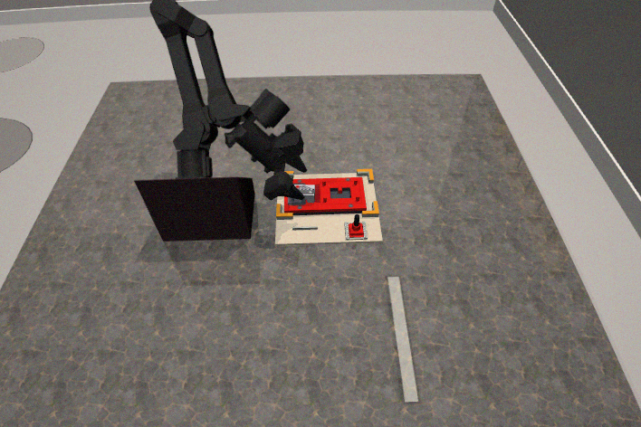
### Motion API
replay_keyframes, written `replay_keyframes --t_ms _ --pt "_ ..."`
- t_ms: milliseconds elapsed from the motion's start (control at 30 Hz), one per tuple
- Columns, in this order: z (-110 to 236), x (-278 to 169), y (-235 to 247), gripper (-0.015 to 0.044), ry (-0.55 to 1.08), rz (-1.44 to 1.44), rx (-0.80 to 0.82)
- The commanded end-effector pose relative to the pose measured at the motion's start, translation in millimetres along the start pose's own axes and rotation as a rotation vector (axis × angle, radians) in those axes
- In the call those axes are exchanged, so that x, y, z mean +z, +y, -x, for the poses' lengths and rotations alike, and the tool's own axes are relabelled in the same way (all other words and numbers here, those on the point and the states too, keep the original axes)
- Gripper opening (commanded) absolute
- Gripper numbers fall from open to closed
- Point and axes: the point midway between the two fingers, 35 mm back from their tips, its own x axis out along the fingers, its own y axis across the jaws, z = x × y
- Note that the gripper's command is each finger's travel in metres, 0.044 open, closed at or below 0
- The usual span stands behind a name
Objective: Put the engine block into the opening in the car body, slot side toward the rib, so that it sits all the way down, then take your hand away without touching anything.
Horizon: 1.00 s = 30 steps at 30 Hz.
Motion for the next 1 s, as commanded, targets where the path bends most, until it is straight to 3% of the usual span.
replay_keyframes --t_ms 0,333,967 --pt "0 1 0 0.044 -0.003 -0.003 -0.001" --pt "-1 1 0 0.044 0.001 -0.023 -0.004" --pt "-11 11 -10 0.044 0.104 -0.605 -0.121"
